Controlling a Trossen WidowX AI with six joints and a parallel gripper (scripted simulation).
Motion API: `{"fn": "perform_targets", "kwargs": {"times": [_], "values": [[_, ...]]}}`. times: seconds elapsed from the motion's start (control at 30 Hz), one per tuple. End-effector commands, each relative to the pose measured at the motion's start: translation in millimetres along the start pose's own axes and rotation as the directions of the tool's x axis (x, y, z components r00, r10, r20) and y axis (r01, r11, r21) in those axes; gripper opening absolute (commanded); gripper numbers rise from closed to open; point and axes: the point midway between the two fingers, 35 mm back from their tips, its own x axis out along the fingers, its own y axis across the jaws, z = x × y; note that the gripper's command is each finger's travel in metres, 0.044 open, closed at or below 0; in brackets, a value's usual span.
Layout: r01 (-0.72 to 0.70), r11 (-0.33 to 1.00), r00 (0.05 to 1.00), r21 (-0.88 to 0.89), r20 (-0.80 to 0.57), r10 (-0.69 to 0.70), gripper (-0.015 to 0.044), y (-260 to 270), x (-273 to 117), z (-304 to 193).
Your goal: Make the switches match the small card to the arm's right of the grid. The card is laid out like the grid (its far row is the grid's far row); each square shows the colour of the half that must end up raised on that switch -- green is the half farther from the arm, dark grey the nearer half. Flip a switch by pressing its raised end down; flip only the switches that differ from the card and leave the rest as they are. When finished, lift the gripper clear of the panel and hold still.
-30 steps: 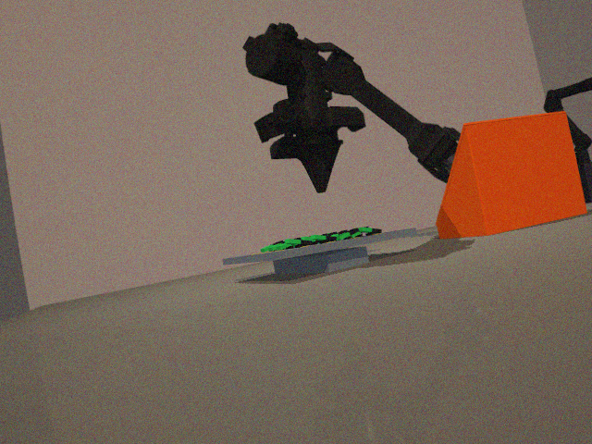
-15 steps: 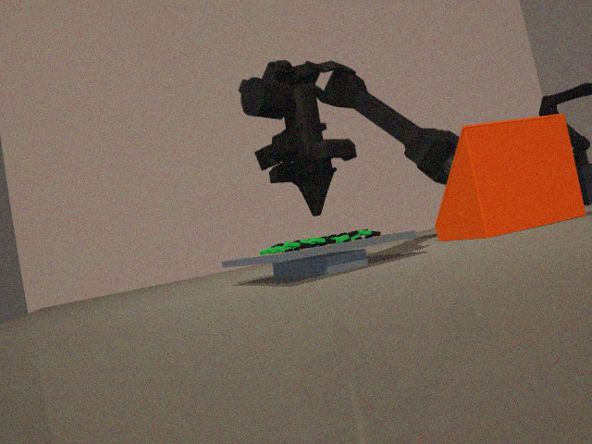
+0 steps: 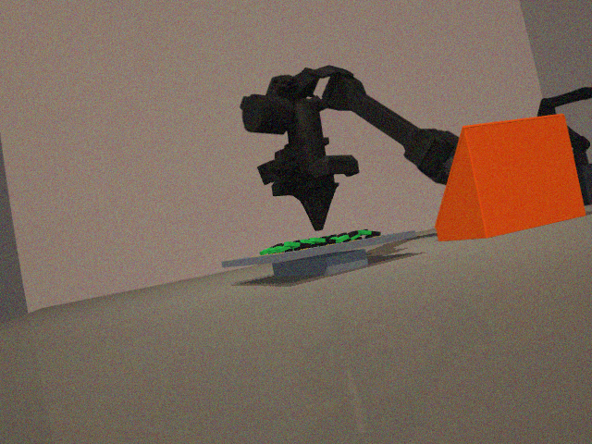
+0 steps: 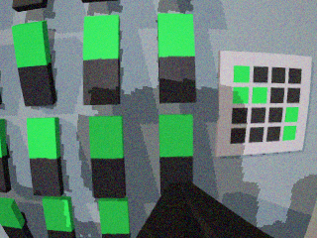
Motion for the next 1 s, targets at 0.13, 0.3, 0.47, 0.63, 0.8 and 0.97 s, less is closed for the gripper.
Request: {"fn": "perform_targets", "kwargs": {"times": [0.13, 0.3, 0.47, 0.63, 0.8, 0.97], "values": [[0.005, 1.0, 1.0, -0.004, -0.004, -0.005, 0.0, -0.7, 9.7, -1.6], [0.005, 1.0, 1.0, -0.004, -0.004, -0.005, 0.0, -0.7, 9.7, -1.6], [0.005, 1.0, 1.0, -0.004, -0.004, -0.005, 0.0, -0.7, 9.7, -1.6], [0.005, 1.0, 1.0, -0.004, -0.004, -0.005, 0.0, -0.7, 9.7, -1.6], [0.005, 1.0, 1.0, -0.004, -0.005, -0.005, 0.0, -0.7, 10.2, -1.6], [0.005, 1.0, 1.0, -0.004, -0.005, -0.005, 0.0, -0.7, 10.8, -1.6]]}}
